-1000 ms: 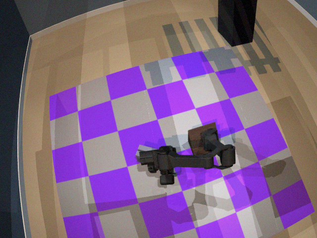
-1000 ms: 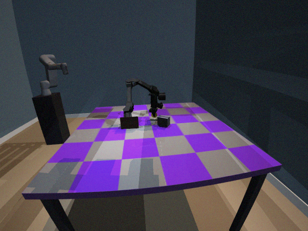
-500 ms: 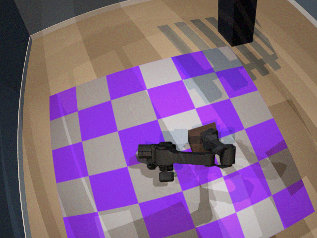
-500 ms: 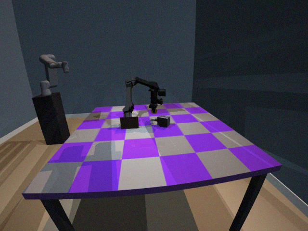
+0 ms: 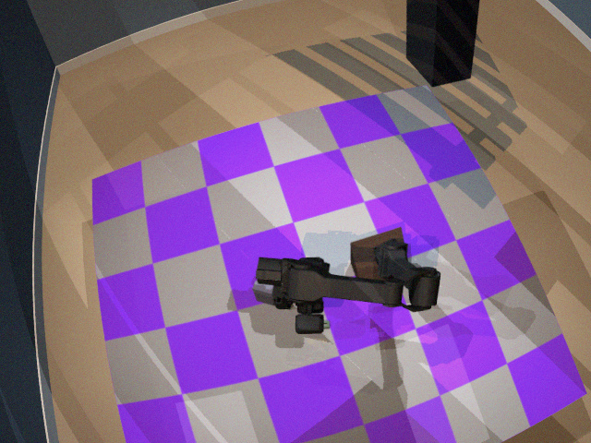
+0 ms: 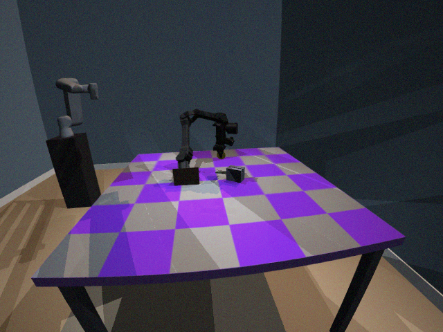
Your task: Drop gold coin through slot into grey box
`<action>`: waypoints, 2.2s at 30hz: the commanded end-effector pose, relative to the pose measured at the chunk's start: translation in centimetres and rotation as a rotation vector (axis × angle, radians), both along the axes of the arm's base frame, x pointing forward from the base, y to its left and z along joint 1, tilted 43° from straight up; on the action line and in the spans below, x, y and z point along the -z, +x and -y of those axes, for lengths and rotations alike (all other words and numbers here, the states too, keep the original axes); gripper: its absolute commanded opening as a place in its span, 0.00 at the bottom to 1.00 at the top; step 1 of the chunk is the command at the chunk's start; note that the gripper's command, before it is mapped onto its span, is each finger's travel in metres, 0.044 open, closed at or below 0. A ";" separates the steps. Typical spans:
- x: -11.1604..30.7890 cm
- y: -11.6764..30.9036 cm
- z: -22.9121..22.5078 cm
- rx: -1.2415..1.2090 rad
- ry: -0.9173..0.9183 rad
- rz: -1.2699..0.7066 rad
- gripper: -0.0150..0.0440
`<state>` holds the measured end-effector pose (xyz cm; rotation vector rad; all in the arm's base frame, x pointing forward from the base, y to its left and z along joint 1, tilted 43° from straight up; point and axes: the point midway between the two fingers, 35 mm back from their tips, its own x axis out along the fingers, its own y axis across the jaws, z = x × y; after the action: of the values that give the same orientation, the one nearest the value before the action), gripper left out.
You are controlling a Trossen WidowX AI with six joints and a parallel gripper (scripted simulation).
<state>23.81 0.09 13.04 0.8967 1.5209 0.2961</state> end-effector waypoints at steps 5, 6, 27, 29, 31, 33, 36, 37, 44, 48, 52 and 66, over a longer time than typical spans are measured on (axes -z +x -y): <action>0.4 -0.3 0.8 0.179 0.017 -0.168 0.25; 0.5 -0.4 0.8 0.200 0.019 -0.187 0.25; 1.7 1.5 2.9 0.218 0.018 -0.202 0.25; 2.0 1.8 3.2 0.218 0.018 -0.201 0.25; 2.2 2.1 3.5 0.218 0.018 -0.201 0.25; 2.4 2.4 3.8 0.218 0.017 -0.201 0.25; 2.8 2.8 4.3 0.218 0.017 -0.200 0.25; 2.9 2.9 4.5 0.218 0.017 -0.200 0.25; 3.9 3.8 5.7 0.218 0.016 -0.200 0.25; 4.5 4.3 6.3 0.218 0.015 -0.199 0.25; 5.1 4.7 7.0 0.218 0.015 -0.199 0.25; 7.3 6.0 9.3 0.218 0.014 -0.197 0.25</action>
<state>29.52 -8.45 6.26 1.1262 1.5897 0.0636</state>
